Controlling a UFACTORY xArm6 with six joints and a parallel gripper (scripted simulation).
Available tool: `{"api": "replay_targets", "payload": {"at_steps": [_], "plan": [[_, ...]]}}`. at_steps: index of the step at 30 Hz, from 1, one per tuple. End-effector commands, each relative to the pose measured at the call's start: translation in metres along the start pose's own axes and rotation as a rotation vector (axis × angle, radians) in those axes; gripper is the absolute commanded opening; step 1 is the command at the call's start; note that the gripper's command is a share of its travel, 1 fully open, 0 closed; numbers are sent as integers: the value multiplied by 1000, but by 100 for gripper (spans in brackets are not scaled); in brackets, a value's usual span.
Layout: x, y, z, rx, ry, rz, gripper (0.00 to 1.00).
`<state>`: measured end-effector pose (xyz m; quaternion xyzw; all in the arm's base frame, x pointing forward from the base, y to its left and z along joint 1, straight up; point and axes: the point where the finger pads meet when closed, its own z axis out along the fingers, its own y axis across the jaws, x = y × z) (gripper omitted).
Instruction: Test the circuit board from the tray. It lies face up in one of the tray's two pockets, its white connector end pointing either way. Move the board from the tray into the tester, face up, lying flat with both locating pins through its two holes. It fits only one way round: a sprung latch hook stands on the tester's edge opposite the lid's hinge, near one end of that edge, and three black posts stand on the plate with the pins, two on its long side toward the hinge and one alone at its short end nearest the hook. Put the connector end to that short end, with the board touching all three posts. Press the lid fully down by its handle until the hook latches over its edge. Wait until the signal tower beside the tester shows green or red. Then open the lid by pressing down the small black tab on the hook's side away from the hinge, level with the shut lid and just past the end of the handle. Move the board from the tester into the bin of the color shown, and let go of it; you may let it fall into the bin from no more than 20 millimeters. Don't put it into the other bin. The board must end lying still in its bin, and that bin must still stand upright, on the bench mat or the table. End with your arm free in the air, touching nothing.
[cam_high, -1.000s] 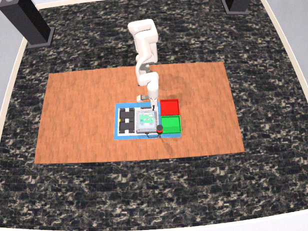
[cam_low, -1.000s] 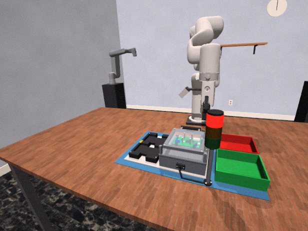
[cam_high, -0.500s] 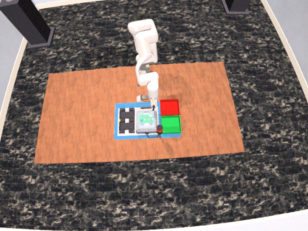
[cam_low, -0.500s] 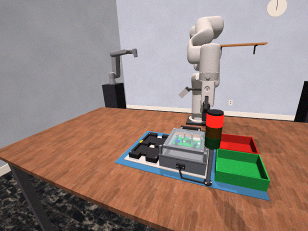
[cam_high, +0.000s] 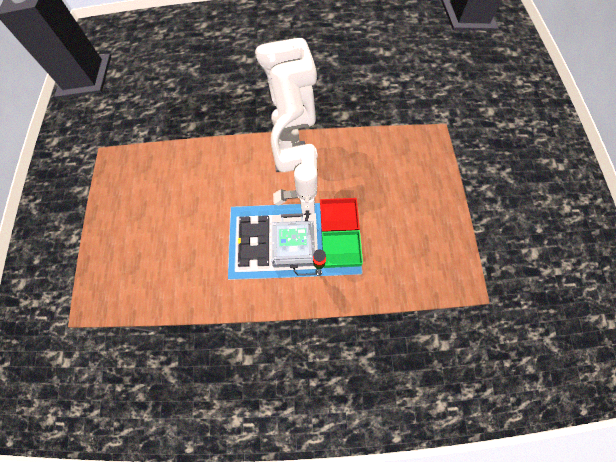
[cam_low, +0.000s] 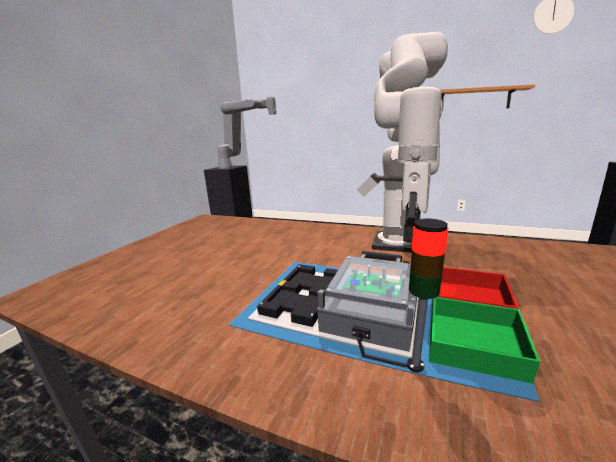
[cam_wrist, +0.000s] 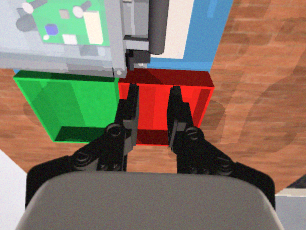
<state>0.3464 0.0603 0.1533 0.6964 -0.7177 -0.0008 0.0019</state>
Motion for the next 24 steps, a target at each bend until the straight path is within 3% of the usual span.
{"api": "replay_targets", "payload": {"at_steps": [1,9,24], "plan": [[0,-1,-1,4,-1,0,27],[5,-1,-1,4,-1,0,27],[54,0,-1,4,-1,0,27]]}}
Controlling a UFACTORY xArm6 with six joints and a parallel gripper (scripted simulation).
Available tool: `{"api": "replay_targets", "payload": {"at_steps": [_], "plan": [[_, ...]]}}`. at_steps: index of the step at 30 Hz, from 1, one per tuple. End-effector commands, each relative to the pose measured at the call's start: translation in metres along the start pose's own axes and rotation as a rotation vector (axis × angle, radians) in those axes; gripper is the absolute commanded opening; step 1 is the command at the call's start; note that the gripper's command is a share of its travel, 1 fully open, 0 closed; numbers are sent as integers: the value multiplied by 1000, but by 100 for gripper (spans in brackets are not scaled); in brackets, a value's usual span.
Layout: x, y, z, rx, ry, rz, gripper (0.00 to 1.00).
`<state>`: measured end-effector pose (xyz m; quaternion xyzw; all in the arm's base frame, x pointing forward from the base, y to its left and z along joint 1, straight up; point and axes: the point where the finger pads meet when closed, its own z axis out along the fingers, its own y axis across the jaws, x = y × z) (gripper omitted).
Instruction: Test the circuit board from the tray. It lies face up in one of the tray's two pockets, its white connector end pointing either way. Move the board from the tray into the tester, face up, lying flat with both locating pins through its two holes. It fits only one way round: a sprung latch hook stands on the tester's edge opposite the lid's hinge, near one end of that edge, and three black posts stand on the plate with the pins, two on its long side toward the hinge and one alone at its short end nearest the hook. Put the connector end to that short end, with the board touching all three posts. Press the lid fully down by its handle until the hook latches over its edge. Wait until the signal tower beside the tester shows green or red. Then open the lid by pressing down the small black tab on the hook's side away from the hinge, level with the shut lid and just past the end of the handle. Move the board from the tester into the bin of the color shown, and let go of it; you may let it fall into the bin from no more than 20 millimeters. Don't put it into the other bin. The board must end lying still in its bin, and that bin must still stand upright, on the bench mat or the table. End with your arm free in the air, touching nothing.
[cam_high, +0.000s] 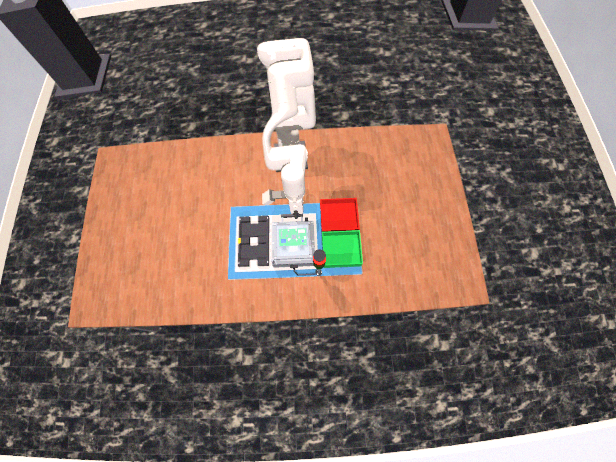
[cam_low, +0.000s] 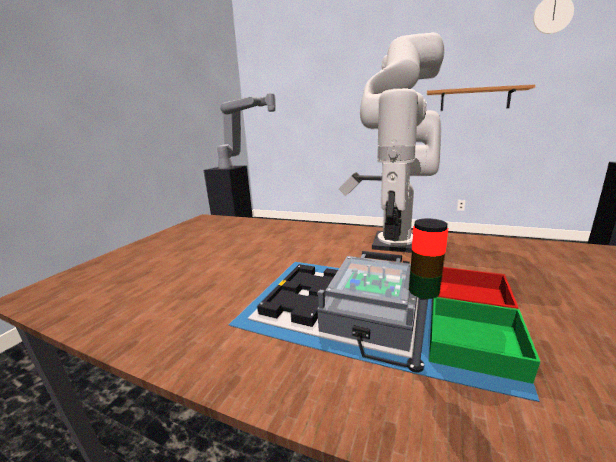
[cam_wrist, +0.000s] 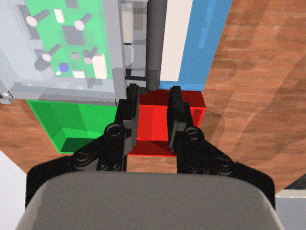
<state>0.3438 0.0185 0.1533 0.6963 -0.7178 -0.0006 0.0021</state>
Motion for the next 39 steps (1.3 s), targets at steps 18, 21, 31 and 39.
{"api": "replay_targets", "payload": {"at_steps": [18,21,31,39], "plan": [[22,-1,2,4,-1,0,27],[22,-1,6,4,-1,0,27],[22,-1,17,4,-1,0,27],[22,-1,21,4,-1,0,27]]}}
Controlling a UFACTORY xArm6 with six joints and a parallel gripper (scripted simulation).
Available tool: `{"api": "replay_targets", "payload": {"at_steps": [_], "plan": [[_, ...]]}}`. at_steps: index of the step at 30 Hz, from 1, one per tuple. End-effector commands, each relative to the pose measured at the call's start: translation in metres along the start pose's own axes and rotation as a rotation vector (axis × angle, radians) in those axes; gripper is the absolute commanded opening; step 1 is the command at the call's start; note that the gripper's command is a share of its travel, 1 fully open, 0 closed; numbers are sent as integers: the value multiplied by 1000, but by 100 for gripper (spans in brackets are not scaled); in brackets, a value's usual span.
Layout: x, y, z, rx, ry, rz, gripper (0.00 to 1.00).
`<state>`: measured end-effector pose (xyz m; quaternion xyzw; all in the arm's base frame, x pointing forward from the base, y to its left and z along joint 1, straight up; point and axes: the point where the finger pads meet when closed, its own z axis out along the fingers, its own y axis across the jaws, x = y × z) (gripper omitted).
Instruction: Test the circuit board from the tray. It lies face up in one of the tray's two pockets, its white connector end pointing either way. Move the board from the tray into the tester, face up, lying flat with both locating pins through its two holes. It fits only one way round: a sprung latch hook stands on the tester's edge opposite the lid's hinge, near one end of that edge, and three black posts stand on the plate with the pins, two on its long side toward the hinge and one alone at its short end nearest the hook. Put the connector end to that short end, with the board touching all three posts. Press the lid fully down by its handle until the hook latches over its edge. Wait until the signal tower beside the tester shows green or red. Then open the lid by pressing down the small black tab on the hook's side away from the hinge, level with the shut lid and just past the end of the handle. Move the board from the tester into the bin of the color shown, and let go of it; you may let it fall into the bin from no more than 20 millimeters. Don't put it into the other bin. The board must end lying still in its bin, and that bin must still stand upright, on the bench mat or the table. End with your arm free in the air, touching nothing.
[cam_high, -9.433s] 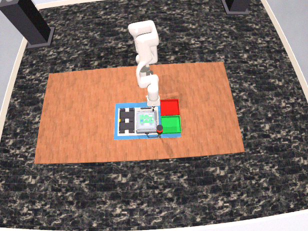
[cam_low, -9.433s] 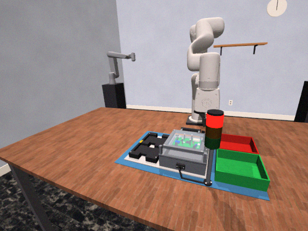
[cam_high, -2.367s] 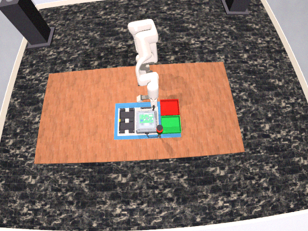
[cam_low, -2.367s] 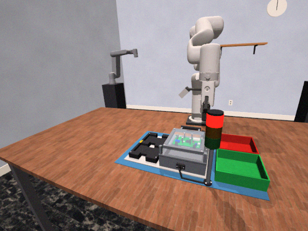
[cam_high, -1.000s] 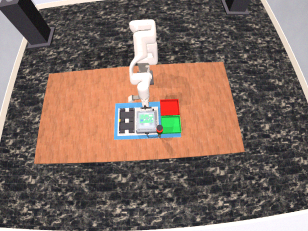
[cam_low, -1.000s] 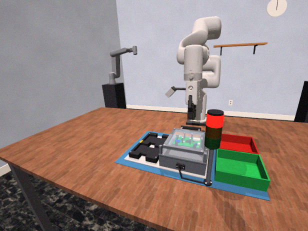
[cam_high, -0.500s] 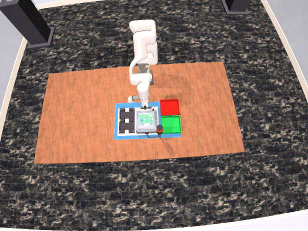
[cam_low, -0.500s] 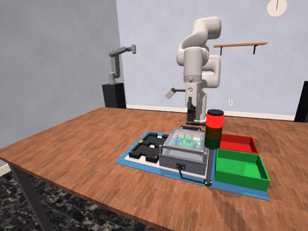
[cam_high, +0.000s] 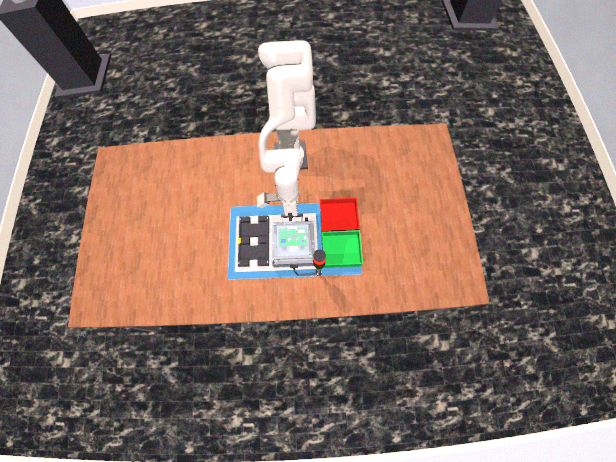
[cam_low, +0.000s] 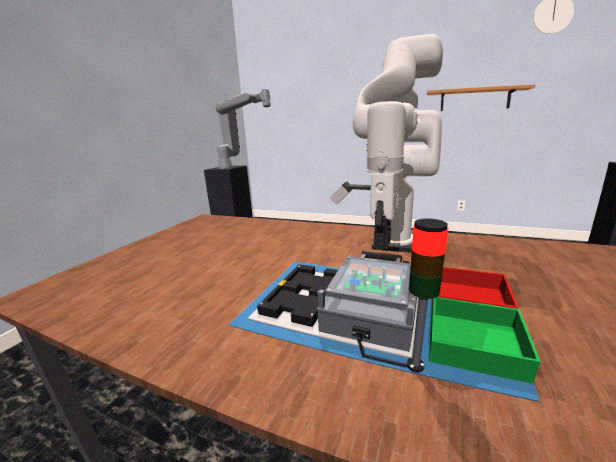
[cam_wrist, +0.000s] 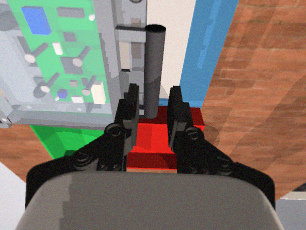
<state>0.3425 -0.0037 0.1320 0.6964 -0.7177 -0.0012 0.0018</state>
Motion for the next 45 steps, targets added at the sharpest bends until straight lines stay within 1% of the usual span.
{"api": "replay_targets", "payload": {"at_steps": [1,11,22,41,45], "plan": [[0,-1,-1,4,0,0,27],[0,-1,0,4,0,0,27],[0,-3,11,4,0,0,27],[0,-3,14,4,0,0,27],[0,-3,19,4,0,0,27]]}}
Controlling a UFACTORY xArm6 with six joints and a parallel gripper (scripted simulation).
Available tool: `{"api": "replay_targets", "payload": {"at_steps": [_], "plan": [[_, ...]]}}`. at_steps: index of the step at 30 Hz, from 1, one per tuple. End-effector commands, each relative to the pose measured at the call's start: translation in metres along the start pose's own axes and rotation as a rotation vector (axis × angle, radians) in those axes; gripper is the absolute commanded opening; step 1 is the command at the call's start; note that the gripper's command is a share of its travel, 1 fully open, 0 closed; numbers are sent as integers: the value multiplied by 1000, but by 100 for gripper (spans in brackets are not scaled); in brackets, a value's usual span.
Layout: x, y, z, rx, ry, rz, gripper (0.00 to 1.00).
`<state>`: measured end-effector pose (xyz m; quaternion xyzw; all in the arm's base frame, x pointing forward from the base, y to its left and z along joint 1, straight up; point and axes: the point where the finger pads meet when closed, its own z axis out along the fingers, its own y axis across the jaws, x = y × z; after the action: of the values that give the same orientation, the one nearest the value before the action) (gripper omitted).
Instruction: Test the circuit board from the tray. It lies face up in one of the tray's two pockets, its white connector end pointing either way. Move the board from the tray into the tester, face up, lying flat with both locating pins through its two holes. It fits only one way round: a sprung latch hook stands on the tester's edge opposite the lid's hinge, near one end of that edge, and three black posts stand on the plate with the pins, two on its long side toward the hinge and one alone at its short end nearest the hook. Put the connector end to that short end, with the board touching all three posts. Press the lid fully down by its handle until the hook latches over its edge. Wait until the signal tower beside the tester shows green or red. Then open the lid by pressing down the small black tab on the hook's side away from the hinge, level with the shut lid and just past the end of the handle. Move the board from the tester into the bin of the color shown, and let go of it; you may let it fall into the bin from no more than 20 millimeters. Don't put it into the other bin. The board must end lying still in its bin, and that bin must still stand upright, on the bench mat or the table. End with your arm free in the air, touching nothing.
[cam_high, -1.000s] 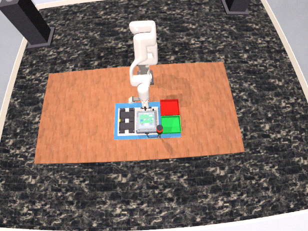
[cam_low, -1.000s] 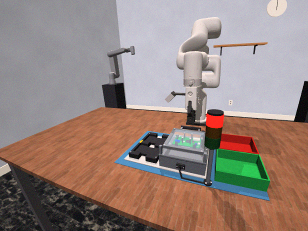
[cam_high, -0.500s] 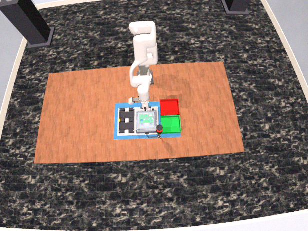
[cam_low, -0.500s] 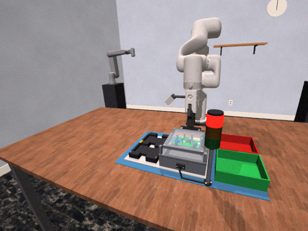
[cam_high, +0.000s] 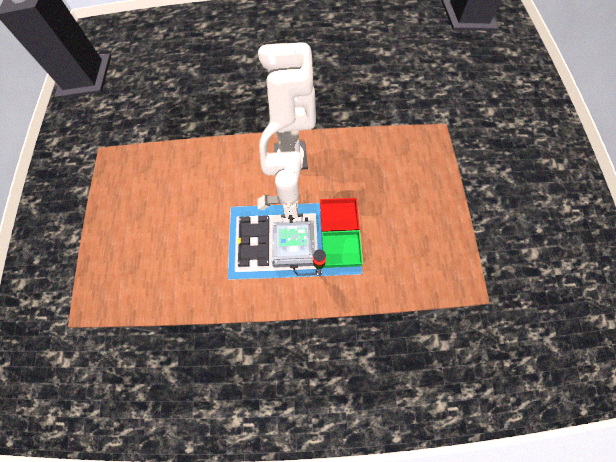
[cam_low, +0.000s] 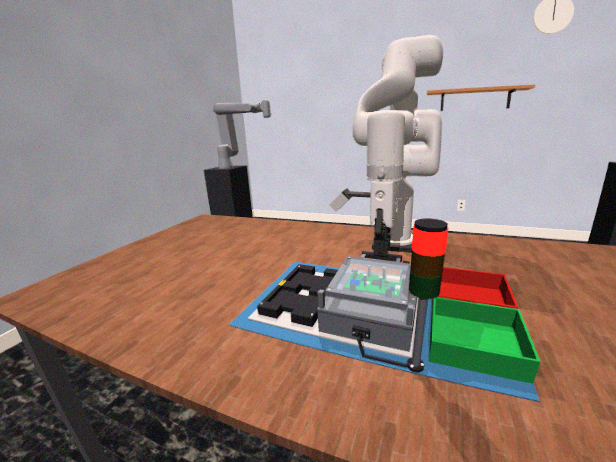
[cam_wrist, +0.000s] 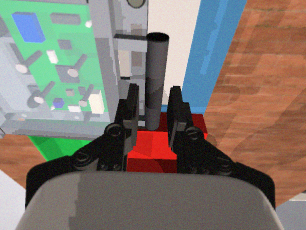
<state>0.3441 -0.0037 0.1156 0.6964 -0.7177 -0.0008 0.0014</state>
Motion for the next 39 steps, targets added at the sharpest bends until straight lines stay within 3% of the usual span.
{"api": "replay_targets", "payload": {"at_steps": [1,11,22,23,39], "plan": [[0,-1,4,3,0,0,27],[0,-1,23,3,0,0,27],[0,-1,24,3,0,0,27],[0,-1,24,3,0,0,0],[0,-1,24,3,0,0,0]]}}
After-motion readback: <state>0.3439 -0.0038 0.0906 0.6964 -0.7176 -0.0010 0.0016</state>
